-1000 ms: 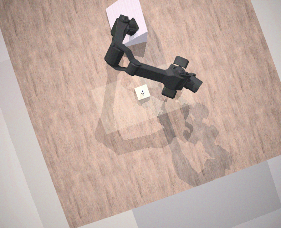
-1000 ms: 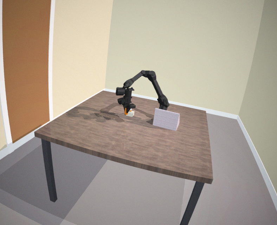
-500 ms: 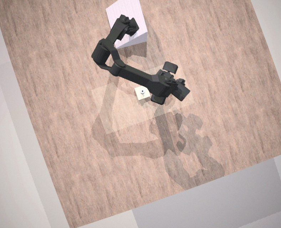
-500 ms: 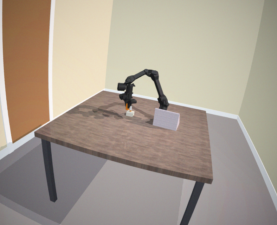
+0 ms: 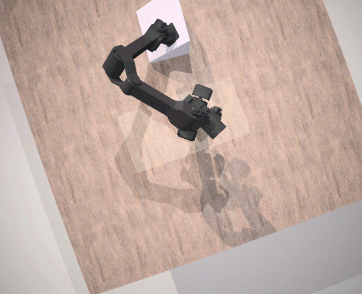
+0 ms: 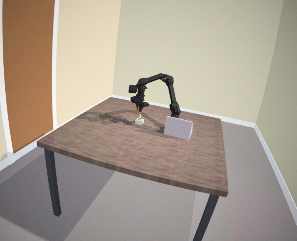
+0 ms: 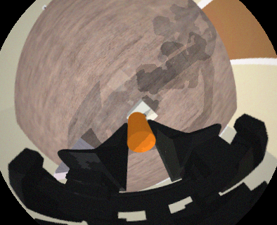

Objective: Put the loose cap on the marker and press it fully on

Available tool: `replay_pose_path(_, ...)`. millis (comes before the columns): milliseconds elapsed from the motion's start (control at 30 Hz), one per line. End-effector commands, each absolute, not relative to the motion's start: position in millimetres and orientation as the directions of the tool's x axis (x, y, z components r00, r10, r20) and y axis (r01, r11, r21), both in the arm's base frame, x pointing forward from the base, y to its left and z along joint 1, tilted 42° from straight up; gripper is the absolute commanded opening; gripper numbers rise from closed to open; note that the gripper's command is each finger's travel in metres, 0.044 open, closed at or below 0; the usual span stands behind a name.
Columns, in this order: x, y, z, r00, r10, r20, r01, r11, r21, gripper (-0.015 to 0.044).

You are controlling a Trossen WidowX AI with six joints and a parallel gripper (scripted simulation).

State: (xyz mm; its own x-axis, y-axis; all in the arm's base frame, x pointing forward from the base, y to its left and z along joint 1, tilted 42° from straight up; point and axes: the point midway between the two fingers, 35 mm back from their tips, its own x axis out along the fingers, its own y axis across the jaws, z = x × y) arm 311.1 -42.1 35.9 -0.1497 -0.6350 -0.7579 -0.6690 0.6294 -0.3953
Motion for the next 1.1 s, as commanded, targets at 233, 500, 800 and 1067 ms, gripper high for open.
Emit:
replay_pose_path(233, 302, -62, 67, -0.150, -0.643, -0.751, -0.679, 0.620, -0.395, 0.0000)
replay_pose_path(500, 301, -66, 62, -0.150, -0.643, -0.751, -0.679, 0.619, -0.395, 0.0000)
replay_pose_path(800, 300, -73, 53, -0.149, -0.643, -0.751, -0.679, 0.619, -0.395, 0.0000)
replay_pose_path(1067, 299, -82, 43, -0.149, -0.643, -0.751, -0.679, 0.619, -0.395, 0.0000)
